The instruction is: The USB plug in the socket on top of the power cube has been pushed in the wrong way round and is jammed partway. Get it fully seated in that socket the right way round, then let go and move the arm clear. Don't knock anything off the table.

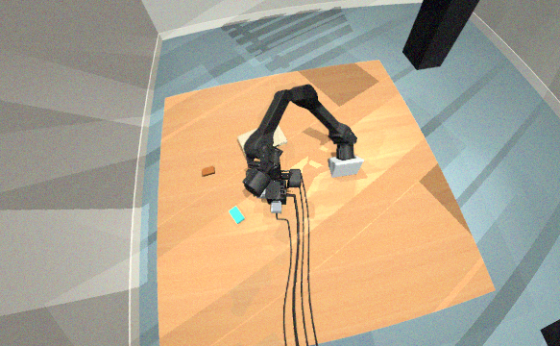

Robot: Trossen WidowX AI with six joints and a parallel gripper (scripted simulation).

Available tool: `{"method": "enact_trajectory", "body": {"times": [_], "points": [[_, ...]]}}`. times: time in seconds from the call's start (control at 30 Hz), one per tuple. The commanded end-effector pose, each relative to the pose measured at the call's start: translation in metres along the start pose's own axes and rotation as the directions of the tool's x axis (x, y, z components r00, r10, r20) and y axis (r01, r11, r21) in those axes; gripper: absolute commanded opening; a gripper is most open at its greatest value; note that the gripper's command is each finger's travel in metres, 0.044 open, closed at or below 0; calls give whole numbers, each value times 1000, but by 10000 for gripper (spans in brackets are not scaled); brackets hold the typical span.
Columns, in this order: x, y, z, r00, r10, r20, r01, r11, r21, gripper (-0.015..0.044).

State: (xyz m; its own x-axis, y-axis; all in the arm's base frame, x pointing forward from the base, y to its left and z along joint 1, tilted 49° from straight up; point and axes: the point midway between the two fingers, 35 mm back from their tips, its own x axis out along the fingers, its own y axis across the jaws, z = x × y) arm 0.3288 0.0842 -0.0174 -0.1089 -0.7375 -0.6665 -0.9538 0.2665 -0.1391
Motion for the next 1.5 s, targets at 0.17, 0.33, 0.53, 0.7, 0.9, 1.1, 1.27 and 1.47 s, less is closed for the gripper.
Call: {"method": "enact_trajectory", "body": {"times": [0.17, 0.33, 0.53, 0.7, 0.9, 1.1, 1.27, 1.47], "points": [[10, 0, -2, 1000, 3, -5, -3, 1000, -3, 440], [15, 0, -2, 1000, 3, -5, -3, 1000, -3, 440], [21, 0, -2, 1000, 3, -5, -3, 1000, -3, 440], [23, 0, -2, 1000, 2, -6, -3, 1000, -3, 440], [21, 0, -1, 1000, 2, -2, -2, 1000, 0, 309], [21, 0, -1, 1000, 2, -2, -2, 1000, 0, 151], [21, 0, -1, 1000, 2, -2, -2, 1000, 0, 20], [21, 0, -1, 1000, 2, -2, -2, 1000, 0, 0]]}}
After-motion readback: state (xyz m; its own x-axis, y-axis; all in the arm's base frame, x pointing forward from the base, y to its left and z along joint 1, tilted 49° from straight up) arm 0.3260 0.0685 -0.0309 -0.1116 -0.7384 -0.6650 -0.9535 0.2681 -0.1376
